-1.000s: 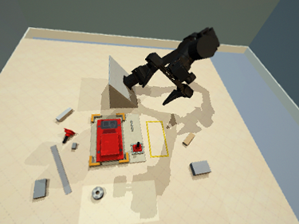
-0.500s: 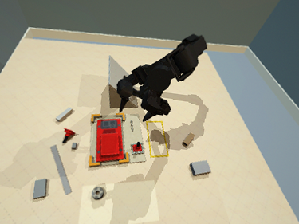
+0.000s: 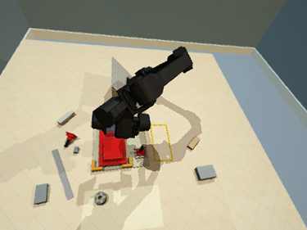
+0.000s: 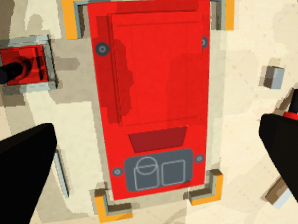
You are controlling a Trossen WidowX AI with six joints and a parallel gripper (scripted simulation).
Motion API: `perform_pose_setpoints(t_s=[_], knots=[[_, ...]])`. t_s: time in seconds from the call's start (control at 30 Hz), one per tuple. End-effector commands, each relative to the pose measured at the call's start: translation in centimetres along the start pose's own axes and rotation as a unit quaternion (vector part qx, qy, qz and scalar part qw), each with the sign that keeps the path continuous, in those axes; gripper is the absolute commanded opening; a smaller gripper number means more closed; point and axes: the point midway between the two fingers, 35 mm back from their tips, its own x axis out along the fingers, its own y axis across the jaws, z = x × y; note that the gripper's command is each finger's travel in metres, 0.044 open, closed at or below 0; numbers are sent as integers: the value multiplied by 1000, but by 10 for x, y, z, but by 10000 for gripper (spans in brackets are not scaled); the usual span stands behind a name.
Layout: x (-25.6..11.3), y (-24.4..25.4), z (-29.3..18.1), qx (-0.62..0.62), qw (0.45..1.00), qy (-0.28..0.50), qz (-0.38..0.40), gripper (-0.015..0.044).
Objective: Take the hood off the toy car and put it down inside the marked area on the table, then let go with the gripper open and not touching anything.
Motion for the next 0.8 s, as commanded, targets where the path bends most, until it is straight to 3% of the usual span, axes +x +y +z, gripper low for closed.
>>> perform_pose_setpoints(t_s=[0.0,0.77], knots=[[24,-13,0,-11,999,16,47,440],[46,-20,2,-14,997,25,73,440]])
